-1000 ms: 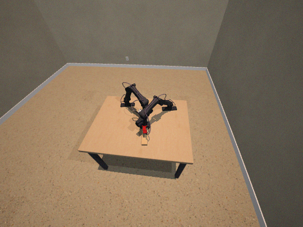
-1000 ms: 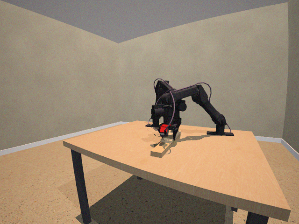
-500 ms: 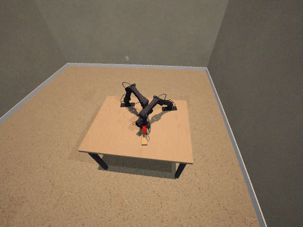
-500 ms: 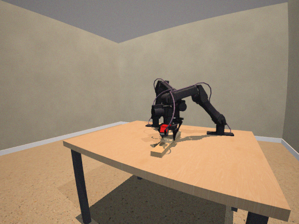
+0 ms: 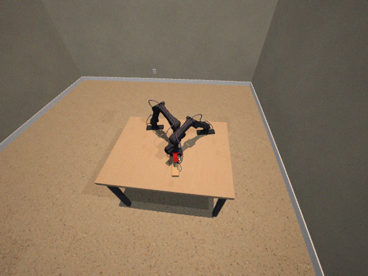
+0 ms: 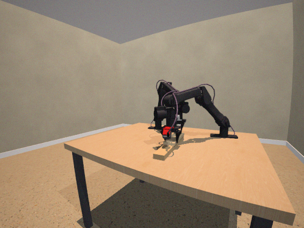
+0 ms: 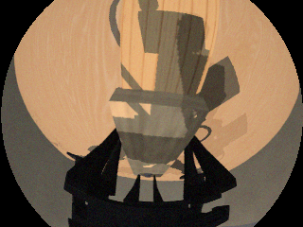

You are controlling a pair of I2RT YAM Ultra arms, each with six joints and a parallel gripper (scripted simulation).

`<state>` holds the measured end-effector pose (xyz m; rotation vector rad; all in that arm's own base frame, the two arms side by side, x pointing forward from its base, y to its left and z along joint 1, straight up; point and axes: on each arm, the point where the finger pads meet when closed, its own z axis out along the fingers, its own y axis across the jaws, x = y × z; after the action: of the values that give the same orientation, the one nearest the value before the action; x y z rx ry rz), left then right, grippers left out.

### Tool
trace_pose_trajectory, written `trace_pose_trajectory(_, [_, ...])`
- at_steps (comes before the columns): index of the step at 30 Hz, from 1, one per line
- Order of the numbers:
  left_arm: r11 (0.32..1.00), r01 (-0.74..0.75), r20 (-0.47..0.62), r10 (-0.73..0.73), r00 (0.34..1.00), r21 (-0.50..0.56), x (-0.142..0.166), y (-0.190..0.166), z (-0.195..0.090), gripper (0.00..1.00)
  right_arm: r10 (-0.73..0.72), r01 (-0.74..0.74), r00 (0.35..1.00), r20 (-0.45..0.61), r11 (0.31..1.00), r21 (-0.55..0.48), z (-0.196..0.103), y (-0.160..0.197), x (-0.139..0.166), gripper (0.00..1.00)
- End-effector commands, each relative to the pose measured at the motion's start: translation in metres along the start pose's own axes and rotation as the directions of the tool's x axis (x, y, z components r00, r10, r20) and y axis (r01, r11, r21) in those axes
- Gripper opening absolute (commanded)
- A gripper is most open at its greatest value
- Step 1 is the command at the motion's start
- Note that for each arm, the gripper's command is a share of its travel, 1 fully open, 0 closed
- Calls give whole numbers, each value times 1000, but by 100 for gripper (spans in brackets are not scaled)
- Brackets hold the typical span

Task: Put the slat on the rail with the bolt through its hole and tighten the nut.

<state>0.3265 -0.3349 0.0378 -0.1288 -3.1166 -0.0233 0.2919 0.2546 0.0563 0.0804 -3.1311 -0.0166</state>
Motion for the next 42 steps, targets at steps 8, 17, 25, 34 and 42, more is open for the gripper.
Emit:
trace_pose_trajectory(8, [1000, 0, 11, 0, 1000, 10, -1, -1, -6, 72, -569, 569, 822, 13, 823, 6, -8, 0, -2, 34])
trace_pose_trajectory(17, [1000, 0, 11, 0, 1000, 10, -1, -1, -6, 72, -840, 840, 542, 9, 543, 13, -8, 0, -2, 34])
trace_pose_trajectory(25, [1000, 0, 11, 0, 1000, 10, -1, -1, -6, 72, -980, 979, 201, 2, 201, 18, -9, -1, -2, 34])
trace_pose_trajectory(34, [1000, 0, 11, 0, 1000, 10, -1, -1, -6, 72, -982, 982, -187, -8, -187, 19, -9, -1, -2, 34])
trace_pose_trajectory(42, [1000, 0, 11, 0, 1000, 10, -1, -1, -6, 72, -942, 941, -337, -9, -337, 17, -9, -1, -2, 34])
